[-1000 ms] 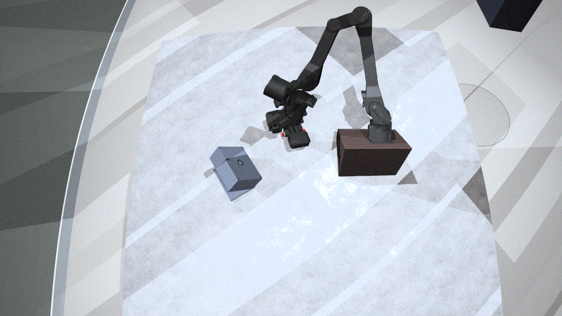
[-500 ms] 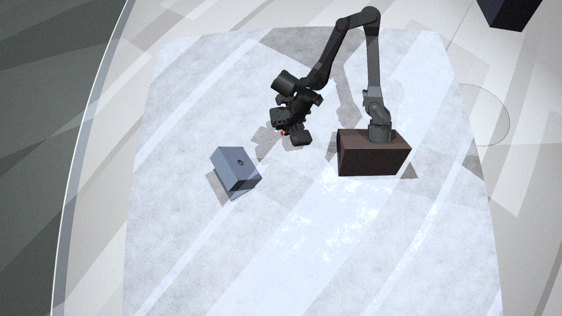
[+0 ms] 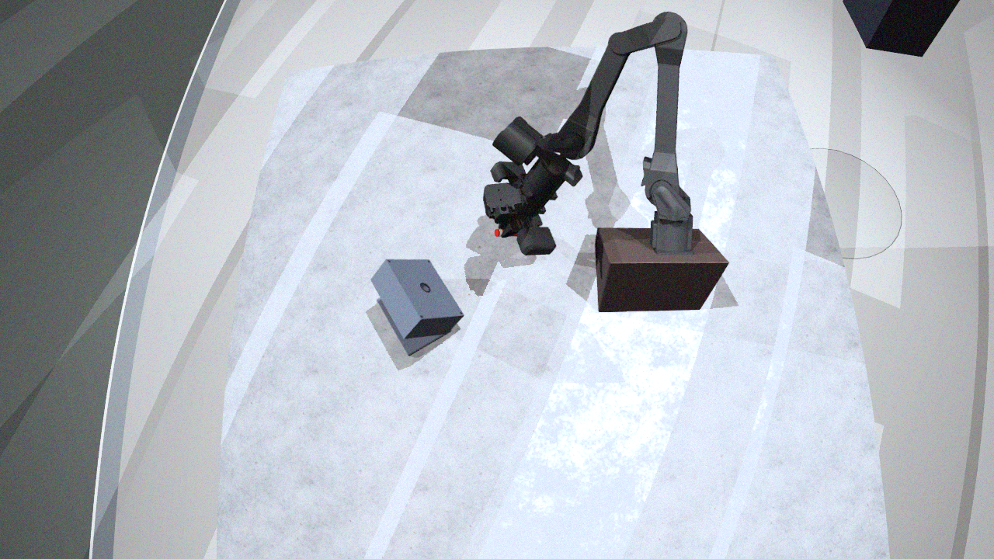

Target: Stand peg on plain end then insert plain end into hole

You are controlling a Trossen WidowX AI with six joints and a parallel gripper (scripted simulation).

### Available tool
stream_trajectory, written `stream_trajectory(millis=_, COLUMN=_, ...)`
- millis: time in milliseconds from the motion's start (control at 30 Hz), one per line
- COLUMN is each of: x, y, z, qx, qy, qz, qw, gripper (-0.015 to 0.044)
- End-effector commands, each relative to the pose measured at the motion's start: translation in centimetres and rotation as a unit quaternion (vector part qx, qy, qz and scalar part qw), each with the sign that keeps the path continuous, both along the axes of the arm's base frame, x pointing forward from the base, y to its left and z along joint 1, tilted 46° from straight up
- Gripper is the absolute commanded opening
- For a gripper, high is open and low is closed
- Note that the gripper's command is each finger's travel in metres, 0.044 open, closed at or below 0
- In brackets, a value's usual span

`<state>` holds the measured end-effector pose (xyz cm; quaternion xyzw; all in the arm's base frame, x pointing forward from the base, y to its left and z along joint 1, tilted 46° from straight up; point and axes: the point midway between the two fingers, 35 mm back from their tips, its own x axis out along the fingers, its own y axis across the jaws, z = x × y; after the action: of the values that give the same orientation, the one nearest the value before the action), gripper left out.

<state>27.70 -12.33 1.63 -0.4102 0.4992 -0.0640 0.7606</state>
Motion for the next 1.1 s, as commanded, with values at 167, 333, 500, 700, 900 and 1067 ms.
stream_trajectory(millis=167, x=-0.3, y=0.3, z=0.4, qx=0.012, qy=-0.026, qz=0.028, qw=0.999, gripper=0.005)
stream_trajectory(millis=333, x=-0.4, y=0.5, z=0.6, qx=0.019, qy=-0.04, qz=0.043, qw=0.998, gripper=0.005)
stream_trajectory(millis=500, x=-0.6, y=0.7, z=0.9, qx=0.025, qy=-0.054, qz=0.058, qw=0.997, gripper=0.005)
stream_trajectory(millis=700, x=-0.7, y=0.9, z=1.1, qx=0.034, qy=-0.071, qz=0.076, qw=0.994, gripper=0.005)
stream_trajectory(millis=900, x=-0.9, y=1.1, z=1.4, qx=0.042, qy=-0.088, qz=0.094, qw=0.991, gripper=0.005)
stream_trajectory(millis=1067, x=-1.1, y=1.2, z=1.6, qx=0.048, qy=-0.102, qz=0.108, qw=0.988, gripper=0.005)
